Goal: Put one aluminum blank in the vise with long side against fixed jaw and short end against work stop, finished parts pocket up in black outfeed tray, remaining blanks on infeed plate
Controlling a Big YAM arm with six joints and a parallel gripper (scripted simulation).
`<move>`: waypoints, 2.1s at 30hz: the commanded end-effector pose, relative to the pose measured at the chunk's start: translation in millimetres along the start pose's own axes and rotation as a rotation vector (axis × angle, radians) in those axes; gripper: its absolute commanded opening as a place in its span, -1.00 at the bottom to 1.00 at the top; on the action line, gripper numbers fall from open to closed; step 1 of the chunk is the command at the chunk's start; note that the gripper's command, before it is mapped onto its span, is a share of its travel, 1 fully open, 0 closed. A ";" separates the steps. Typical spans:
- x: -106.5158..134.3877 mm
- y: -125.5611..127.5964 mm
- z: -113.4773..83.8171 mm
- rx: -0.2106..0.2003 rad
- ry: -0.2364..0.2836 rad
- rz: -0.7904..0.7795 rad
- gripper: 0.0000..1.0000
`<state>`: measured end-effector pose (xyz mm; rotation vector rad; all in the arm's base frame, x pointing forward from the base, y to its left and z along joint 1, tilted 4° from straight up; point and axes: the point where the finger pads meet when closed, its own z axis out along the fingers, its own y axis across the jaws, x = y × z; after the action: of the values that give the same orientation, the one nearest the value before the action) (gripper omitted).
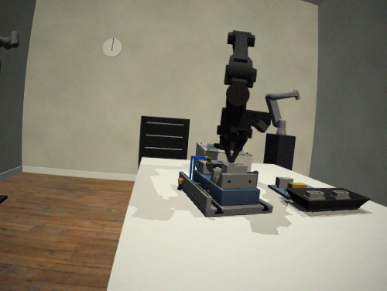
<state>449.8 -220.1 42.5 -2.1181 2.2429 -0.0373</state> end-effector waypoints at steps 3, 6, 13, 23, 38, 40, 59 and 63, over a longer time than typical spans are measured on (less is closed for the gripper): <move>10.5 -22.6 -10.9 0.044 0.017 0.008 -1.00; 10.2 -21.7 -10.0 0.042 0.016 0.008 -1.00; 9.3 -18.9 -9.6 0.038 0.014 0.008 -1.00; 9.1 -18.5 -12.3 0.042 0.016 0.008 -1.00; 9.1 -18.3 -13.2 0.043 0.017 0.008 -1.00; 9.1 -18.3 -13.2 0.043 0.017 0.008 -1.00; 6.1 -5.2 -11.1 0.035 0.013 0.009 -1.00; 5.9 -4.2 -11.0 0.034 0.013 0.009 -1.00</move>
<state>450.5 -220.5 41.6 -2.1183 2.2432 -0.0356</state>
